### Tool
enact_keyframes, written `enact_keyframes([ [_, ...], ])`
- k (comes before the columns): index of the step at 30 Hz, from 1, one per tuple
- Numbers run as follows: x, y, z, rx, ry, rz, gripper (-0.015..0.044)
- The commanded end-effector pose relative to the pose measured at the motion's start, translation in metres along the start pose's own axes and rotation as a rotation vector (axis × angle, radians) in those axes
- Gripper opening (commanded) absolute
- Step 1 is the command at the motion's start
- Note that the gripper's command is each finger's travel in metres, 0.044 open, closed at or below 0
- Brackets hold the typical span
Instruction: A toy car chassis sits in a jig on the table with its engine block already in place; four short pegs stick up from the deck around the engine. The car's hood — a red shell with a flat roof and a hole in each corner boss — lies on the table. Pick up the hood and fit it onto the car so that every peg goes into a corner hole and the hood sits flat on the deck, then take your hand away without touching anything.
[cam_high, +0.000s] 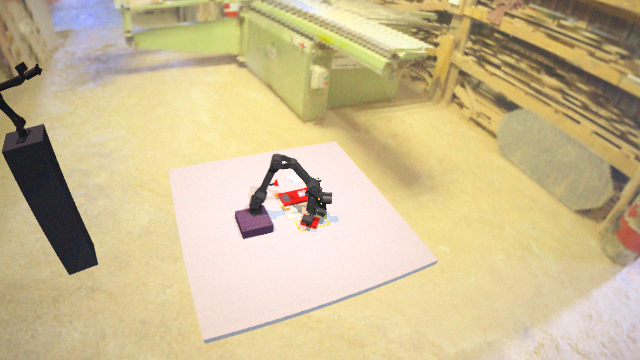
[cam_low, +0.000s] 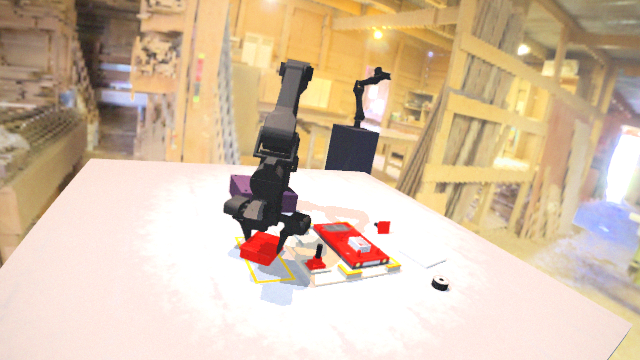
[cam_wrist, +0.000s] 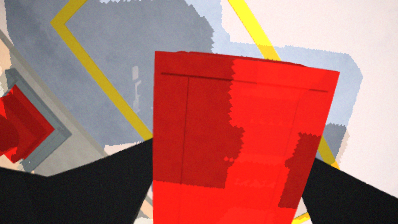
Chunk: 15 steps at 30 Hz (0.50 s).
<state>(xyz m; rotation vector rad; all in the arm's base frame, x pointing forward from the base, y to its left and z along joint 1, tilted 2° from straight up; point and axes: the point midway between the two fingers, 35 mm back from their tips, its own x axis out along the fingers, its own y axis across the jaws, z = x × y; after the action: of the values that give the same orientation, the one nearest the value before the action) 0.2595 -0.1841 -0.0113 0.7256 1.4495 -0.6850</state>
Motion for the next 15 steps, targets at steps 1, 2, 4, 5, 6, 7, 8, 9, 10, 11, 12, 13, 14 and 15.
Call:
enact_keyframes([
  [1,-0.009,0.0,0.002,0.0,-0.008,0.002,0.0039],
  [2,-0.012,0.0,0.002,0.0,-0.008,0.002,0.0012],
  [4,-0.018,0.0,0.002,0.0,-0.008,0.002,0.0],
  [5,-0.022,0.0,0.002,0.0,-0.008,0.002,0.0],
  [6,-0.026,0.0,0.002,0.0,-0.008,0.002,0.0],
  [7,-0.03,0.0,0.002,0.0,-0.008,0.002,0.0],
  [8,-0.034,0.0,0.002,0.0,-0.008,0.002,0.0],
  [9,-0.038,0.0,0.002,0.0,-0.008,0.002,0.0],
  [10,-0.042,0.0,0.002,0.0,-0.008,0.002,0.0],
  [11,-0.046,0.0,0.002,0.0,-0.008,0.002,0.0],
  [12,-0.05,0.0,0.001,0.0,-0.008,0.002,0.0],
  [13,-0.054,0.001,0.001,0.0,-0.008,0.002,0.0],
  [14,-0.058,0.001,0.001,0.0,-0.008,0.002,0.0],
  [15,-0.062,0.001,0.001,0.0,-0.008,0.002,0.0],
])
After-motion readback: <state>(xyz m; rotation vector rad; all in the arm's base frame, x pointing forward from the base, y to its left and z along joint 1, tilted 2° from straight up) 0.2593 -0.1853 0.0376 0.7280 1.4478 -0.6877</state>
